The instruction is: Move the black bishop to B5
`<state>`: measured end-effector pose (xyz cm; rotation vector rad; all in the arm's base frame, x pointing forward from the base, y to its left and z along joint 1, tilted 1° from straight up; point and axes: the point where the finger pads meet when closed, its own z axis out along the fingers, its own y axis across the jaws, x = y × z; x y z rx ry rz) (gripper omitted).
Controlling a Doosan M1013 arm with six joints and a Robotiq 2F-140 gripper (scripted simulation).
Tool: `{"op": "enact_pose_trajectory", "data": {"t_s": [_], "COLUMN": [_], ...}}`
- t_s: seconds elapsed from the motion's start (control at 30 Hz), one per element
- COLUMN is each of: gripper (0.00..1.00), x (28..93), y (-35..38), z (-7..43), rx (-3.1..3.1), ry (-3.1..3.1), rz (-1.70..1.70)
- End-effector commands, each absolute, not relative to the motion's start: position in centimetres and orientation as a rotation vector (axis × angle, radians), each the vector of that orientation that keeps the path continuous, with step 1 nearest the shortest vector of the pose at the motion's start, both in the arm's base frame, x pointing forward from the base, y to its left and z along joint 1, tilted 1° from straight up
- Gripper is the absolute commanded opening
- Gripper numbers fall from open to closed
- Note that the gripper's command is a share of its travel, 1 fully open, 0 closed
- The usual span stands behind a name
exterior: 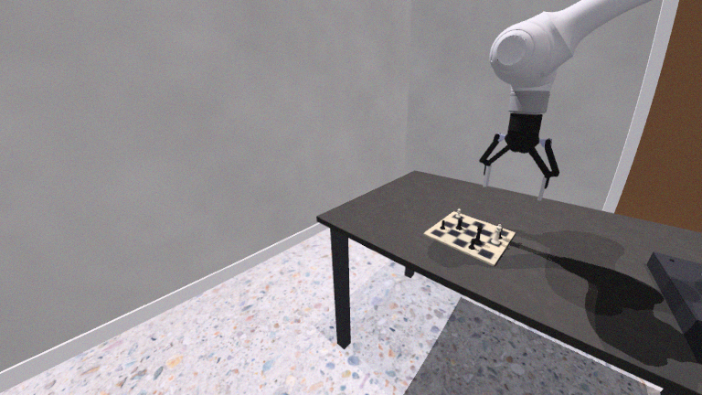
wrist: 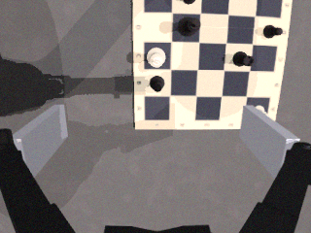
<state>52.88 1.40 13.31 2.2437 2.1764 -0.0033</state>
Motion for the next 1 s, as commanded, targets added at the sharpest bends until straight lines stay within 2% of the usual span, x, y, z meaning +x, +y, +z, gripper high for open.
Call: {"op": "enact_pose_trajectory", "data": {"t_s": [0.0,0.27,0.97], "gripper": [1.0,1.0,1.0], "x": [53.1,53.1,53.1], "y": [1.7,1.7,1.7], "z": [14.5,15.9,16.0], "rx": [2.248,2.248,2.248], "ry": [2.172,2.172,2.172], "rz": [0.005,0.005,0.005]}}
